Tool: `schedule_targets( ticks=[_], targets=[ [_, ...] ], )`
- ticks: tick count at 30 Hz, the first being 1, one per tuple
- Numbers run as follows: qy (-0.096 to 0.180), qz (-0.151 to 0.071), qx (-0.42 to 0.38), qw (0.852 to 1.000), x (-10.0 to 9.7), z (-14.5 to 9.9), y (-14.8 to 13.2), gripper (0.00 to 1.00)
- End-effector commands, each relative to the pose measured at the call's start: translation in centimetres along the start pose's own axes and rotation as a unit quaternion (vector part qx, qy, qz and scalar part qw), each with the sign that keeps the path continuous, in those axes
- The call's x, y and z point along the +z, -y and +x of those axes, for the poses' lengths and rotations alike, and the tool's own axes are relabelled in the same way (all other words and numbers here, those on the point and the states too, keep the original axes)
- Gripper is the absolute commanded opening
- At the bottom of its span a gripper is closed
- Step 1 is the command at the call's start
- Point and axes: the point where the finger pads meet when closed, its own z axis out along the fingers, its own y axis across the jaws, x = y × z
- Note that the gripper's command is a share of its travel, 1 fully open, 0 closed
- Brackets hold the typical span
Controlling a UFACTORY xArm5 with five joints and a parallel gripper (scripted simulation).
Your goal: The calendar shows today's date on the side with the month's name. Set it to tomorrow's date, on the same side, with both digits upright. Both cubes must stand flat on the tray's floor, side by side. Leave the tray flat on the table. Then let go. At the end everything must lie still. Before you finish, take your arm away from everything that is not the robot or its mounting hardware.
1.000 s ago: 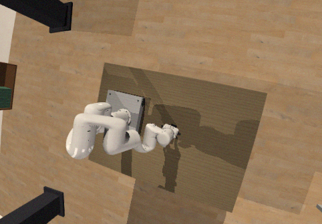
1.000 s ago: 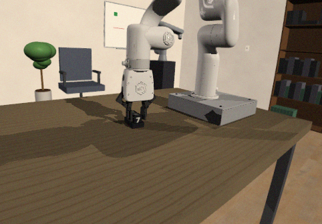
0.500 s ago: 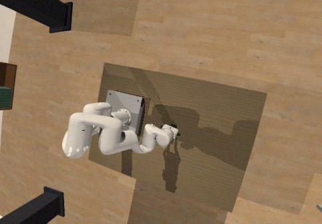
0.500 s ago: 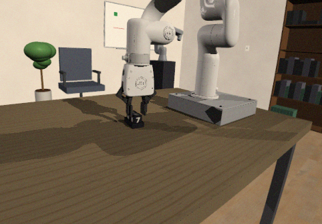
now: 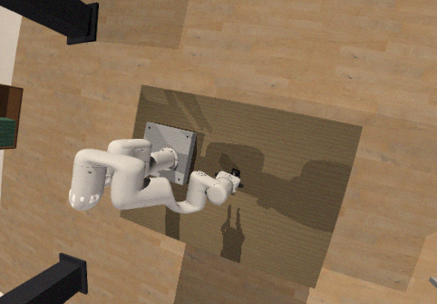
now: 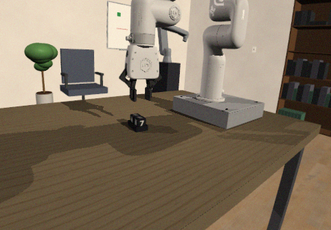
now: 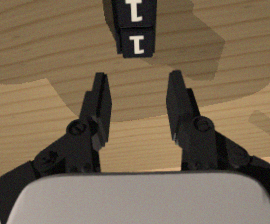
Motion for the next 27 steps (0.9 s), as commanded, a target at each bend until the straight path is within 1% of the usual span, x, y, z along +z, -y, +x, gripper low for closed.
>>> schedule_targets(
  ticks=[1, 3, 4, 27],
  targets=[
    [0.0, 0.001, 0.0, 1.0, -1.3, -0.01, 0.04, 0.47],
    [0.0, 0.001, 0.0, 1.0, -1.32, -0.01, 0.04, 0.47],
    [0.0, 0.001, 0.0, 1.0, -1.32, -0.01, 0.04, 1.0],
    [0.0, 0.001, 0.0, 1.0, -1.34, -0.01, 0.04, 1.0]
  ],
)
